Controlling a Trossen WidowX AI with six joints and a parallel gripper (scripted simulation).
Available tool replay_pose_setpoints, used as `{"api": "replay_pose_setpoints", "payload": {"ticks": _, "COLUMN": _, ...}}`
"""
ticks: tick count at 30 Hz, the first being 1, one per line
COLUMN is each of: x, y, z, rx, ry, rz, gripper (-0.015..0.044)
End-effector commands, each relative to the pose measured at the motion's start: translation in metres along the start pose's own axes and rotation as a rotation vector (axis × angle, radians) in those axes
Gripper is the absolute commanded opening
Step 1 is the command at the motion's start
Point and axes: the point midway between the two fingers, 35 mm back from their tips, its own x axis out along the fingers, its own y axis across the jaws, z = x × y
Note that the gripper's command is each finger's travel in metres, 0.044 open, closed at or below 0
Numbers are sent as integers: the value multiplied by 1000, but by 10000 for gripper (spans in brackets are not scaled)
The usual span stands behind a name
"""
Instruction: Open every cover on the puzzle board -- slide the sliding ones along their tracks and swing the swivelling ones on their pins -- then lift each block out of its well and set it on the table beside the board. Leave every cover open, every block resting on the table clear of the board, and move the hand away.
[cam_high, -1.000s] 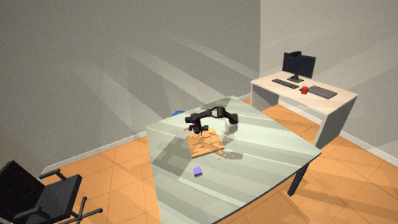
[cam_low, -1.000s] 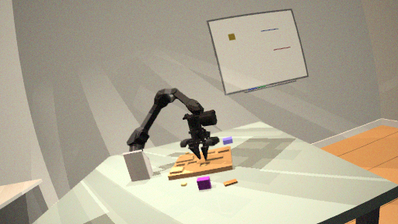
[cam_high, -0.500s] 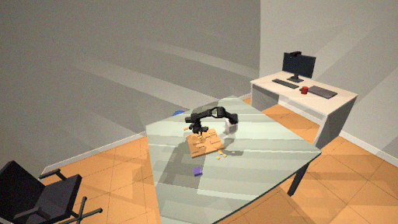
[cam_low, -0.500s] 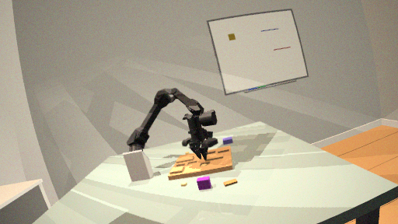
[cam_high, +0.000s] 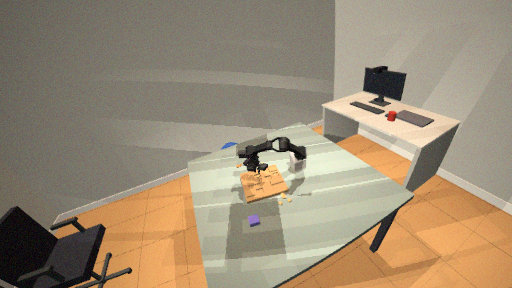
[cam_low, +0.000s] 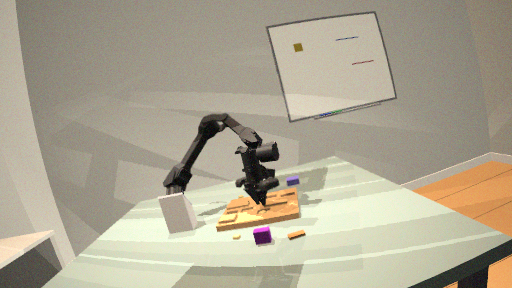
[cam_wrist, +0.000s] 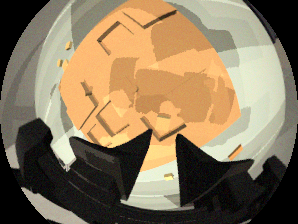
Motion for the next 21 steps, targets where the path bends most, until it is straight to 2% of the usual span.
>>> {"api": "replay_pose_setpoints", "payload": {"ticks": 1, "x": 1, "y": 0, "z": 0, "rx": 7, "ry": -3, "rz": 0, "gripper": 144}}
{"api": "replay_pose_setpoints", "payload": {"ticks": 21, "x": 20, "y": 1, "z": 0, "rx": 7, "ry": -4, "rz": 1, "gripper": 144}}
